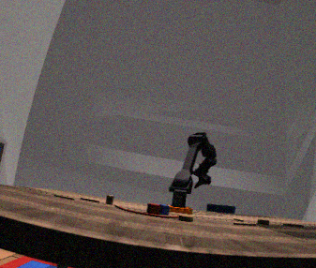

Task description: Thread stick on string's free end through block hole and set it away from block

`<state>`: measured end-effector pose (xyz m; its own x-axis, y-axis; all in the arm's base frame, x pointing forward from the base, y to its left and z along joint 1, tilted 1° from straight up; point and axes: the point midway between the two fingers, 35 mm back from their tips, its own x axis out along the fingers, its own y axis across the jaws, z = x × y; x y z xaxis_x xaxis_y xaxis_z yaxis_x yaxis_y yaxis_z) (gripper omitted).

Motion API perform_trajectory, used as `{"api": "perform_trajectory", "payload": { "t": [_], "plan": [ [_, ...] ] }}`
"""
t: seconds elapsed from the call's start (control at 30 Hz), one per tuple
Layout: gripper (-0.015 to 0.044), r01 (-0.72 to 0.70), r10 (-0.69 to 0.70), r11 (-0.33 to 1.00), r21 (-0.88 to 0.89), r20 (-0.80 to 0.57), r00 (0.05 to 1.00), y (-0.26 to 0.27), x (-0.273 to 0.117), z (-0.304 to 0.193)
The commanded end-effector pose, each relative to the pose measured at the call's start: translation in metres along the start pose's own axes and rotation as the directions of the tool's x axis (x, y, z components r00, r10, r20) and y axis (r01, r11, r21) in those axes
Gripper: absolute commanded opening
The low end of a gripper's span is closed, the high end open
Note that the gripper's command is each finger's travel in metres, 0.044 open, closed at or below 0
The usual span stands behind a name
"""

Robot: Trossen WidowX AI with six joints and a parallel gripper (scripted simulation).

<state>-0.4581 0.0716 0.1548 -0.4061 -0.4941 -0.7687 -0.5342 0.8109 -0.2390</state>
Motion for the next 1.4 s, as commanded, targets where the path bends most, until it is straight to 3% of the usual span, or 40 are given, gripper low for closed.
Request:
{"api": "perform_trajectory", "payload": {
  "t": [0.0, 0.13, 0.4, 0.77, 1.07, 1.37],
  "plan": [
    [0.0426, 0.0, 0.0, 1.0, 0.0, 0.0, 1.0, 0.0, 0.0, 0.0],
    [0.044, -0.025, 0.025, 1.0, -0.006, -0.004, 1.0, 0.009, -0.008, 0.007],
    [0.044, -0.19, 0.19, 0.98, -0.055, -0.006, 0.982, 0.065, -0.067, 0.063],
    [0.044, -0.4, 0.441, 0.874, -0.274, 0.105, 0.891, 0.114, -0.19, 0.219],
    [0.044, -0.414, 0.558, 0.794, -0.445, 0.265, 0.786, 0.083, -0.277, 0.357],
    [0.044, -0.289, 0.567, 0.782, -0.552, 0.44, 0.696, -0.01, -0.333, 0.486]
  ]
}}
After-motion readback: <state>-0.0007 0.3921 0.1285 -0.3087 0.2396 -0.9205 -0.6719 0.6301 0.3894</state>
